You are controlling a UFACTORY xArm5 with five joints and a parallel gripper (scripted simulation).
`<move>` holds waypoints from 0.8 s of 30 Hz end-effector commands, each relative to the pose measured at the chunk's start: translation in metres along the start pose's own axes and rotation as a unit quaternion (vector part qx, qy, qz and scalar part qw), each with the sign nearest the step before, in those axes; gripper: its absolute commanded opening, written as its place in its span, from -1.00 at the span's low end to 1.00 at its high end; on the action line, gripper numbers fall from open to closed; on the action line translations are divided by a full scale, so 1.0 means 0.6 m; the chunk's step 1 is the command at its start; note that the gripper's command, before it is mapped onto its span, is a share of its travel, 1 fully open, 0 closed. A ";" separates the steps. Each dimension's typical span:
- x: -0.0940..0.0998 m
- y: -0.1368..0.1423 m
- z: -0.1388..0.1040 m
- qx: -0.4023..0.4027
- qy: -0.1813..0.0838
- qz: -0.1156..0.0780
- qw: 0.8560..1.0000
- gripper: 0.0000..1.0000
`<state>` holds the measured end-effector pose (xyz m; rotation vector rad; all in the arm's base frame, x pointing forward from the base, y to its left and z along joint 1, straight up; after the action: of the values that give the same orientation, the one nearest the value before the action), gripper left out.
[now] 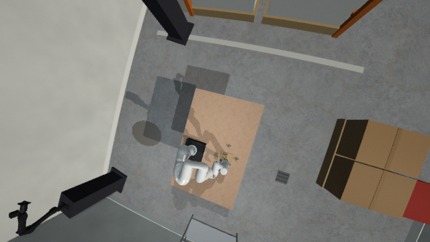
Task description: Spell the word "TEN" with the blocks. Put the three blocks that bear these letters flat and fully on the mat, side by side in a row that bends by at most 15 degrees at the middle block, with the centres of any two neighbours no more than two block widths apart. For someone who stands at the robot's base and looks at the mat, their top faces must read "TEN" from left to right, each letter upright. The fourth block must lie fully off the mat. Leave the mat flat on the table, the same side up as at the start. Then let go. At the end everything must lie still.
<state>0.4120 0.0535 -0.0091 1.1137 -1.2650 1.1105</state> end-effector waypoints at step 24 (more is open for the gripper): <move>0.166 -0.002 0.000 0.000 -0.001 0.002 1.000 -0.57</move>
<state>0.4129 0.0535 0.0879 1.1131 -1.2667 1.1117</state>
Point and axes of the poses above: the point where the finger pads meet when closed, its own x axis back along the fingers, its own y axis across the jaws, z = x × y, the point moved 3 cm from there along x, back along the fingers, and after that the axes turned 4 degrees about -x, right-handed, at the moved point
